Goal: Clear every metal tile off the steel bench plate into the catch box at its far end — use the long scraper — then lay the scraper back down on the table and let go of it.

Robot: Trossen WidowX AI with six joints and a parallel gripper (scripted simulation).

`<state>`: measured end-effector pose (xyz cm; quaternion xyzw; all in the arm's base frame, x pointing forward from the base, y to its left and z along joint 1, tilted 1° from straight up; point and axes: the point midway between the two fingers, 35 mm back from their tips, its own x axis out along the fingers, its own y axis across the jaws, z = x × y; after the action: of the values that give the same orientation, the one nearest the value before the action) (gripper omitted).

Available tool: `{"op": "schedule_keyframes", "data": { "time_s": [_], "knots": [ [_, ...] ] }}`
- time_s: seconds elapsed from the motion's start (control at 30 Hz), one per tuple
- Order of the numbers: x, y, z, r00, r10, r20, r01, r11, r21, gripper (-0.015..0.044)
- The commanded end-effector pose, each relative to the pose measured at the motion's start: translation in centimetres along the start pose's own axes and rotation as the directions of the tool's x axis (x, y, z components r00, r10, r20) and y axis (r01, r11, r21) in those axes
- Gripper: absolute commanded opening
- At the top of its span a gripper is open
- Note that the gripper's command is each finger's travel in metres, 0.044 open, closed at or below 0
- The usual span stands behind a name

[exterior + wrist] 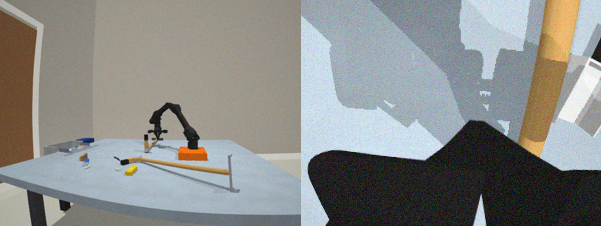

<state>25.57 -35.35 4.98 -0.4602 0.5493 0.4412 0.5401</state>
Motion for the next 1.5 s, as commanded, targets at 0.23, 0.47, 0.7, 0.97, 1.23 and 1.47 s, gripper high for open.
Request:
{"op": "schedule_keyframes", "data": {
  "time_s": [0.23,0.47,0.7,0.97,1.23,1.47],
  "knots": [
    [2.7,0.3,0.4,1.000,0.000,0.006,0.000,1.000,-0.017,0.0000],
    [4.3,0.6,0.6,1.000,0.001,0.006,0.000,1.000,-0.023,0.0000],
    [4.7,0.5,0.7,1.000,0.000,0.006,0.000,1.000,-0.026,0.0000],
    [4.7,-0.2,0.5,1.000,-0.003,0.004,0.003,1.000,-0.026,0.0000],
    [4.6,-1.0,0.4,1.000,-0.006,0.001,0.006,1.000,-0.026,0.0000],
    [4.6,-1.7,0.3,1.000,-0.008,0.000,0.008,1.000,-0.026,0.0000]
  ]
}}
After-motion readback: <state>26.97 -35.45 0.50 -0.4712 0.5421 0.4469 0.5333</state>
